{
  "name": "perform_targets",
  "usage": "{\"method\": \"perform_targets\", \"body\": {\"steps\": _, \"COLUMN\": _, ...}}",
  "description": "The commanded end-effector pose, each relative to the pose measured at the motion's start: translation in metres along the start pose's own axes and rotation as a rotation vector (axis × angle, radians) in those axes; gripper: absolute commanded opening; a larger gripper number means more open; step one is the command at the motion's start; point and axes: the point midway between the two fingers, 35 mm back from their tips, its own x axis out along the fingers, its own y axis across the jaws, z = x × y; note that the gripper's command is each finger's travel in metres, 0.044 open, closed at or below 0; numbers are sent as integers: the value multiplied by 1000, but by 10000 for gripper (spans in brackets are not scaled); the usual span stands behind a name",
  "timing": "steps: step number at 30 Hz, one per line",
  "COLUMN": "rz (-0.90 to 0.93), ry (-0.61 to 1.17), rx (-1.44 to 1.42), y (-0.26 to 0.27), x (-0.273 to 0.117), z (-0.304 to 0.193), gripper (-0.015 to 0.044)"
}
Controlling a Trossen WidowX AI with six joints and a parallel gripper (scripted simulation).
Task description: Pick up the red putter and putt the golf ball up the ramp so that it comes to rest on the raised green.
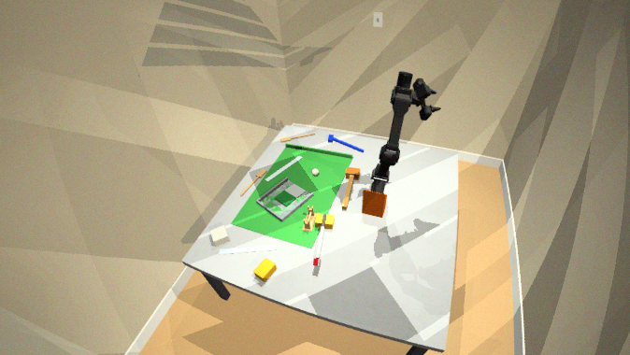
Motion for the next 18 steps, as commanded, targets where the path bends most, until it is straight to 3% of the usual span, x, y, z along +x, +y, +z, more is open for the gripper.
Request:
{"method": "perform_targets", "body": {"steps": 1, "rz": 1, "ry": 3, "rx": -3, "y": 1, "x": 1, "z": -1, "gripper": 426}}
{"method": "perform_targets", "body": {"steps": 6, "rz": 36, "ry": 95, "rx": -98, "y": 31, "x": 28, "z": -29, "gripper": 440}}
{"method": "perform_targets", "body": {"steps": 18, "rz": 230, "ry": 459, "rx": -473, "y": 133, "x": 92, "z": -174, "gripper": 440}}
